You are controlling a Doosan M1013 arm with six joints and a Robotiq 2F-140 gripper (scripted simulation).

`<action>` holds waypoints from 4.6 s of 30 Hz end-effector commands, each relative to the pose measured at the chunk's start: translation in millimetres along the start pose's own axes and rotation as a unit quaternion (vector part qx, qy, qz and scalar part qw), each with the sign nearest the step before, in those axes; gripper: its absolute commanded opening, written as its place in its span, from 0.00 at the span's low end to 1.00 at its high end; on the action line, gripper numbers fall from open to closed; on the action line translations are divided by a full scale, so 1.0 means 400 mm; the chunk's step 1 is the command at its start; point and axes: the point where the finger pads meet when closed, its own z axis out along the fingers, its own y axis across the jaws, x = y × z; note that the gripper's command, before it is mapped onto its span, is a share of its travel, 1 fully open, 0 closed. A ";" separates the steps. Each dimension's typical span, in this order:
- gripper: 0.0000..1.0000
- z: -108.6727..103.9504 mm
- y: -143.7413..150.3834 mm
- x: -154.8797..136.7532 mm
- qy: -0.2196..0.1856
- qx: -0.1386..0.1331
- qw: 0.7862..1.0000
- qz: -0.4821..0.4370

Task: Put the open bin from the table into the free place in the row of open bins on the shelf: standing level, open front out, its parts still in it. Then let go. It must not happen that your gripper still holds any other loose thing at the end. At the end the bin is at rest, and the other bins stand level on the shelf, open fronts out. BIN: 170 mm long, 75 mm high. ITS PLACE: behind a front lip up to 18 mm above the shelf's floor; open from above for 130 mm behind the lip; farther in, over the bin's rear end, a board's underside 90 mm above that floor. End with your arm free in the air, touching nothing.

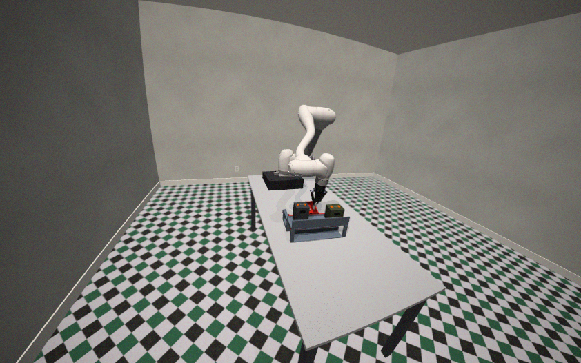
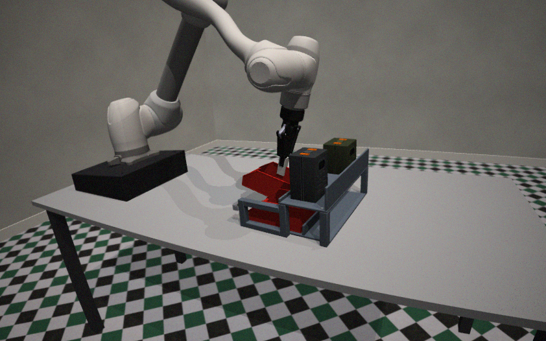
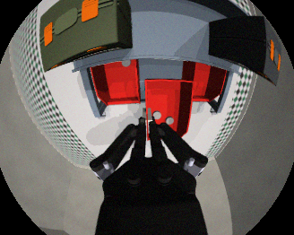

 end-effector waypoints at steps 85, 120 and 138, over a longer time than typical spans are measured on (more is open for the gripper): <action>0.00 0.036 0.000 0.009 0.000 0.000 1.000 0.000; 0.00 0.043 0.000 0.011 0.000 0.000 1.000 0.000; 0.00 0.043 0.000 0.011 0.000 0.000 1.000 0.000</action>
